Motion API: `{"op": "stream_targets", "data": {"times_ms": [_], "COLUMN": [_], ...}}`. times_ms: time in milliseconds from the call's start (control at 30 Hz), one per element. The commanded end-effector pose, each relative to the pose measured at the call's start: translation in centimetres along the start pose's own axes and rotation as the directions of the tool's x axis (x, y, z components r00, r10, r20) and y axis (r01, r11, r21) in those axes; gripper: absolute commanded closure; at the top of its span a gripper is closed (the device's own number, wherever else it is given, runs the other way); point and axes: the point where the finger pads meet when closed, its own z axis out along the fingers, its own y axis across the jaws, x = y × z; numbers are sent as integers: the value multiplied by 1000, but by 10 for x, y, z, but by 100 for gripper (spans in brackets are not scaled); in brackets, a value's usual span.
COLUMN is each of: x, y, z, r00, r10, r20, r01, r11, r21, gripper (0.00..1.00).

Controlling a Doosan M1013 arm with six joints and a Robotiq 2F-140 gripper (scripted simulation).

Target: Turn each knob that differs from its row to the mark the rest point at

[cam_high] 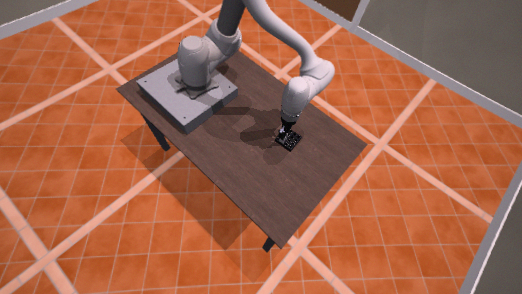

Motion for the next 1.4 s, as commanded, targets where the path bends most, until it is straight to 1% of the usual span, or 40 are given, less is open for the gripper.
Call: {"op": "stream_targets", "data": {"times_ms": [0, 367, 1367], "x": [0, 0, 0], "y": [0, 0, 0], "z": [3, 6, 6], "r00": [1000, 1000, 1000], "r10": [0, 0, 0], "r20": [0, 0, 0], "r01": [0, 0, 0], "r11": [1000, 1000, 1000], "r21": [0, 0, 0], "gripper": [88, 88, 88]}}
